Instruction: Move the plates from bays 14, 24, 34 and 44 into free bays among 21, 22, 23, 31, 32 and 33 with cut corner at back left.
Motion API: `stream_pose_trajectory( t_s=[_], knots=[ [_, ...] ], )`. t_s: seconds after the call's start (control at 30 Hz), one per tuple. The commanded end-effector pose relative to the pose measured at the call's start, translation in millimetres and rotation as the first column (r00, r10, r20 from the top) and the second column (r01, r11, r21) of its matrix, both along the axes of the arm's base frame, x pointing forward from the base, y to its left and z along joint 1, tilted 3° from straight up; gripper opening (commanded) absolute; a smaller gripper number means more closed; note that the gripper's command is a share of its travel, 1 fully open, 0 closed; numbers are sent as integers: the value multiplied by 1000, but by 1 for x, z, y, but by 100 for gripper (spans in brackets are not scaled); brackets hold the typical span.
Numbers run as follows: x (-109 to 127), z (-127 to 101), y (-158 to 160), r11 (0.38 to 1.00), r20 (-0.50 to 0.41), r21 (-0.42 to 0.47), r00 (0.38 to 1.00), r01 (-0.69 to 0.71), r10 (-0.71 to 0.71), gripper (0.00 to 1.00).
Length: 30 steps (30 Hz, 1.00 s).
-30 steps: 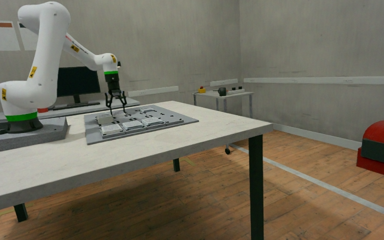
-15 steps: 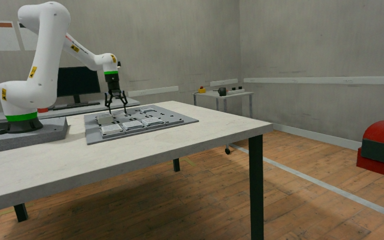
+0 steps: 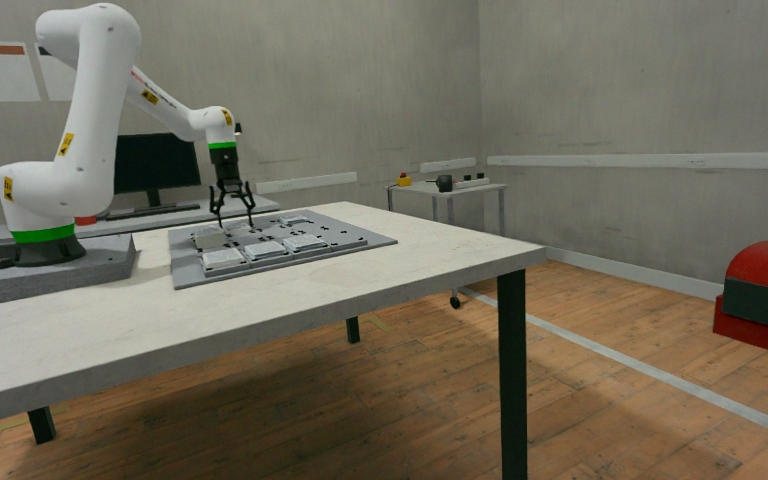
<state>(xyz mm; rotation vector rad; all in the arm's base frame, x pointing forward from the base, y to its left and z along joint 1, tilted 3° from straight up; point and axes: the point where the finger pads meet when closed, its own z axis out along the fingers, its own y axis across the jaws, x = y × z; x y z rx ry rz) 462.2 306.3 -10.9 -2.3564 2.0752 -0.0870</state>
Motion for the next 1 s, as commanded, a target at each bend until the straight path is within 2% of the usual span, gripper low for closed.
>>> stream_pose_trajectory(
  t_s=[0.0, 0.97],
  knots=[
    [1, 1, 0, 1000, 1, 1, 1000, 0, 0, 70],
    [-1, 35, 2, 1000, 1, 1, 1000, 0, 0, 70]
  ],
)
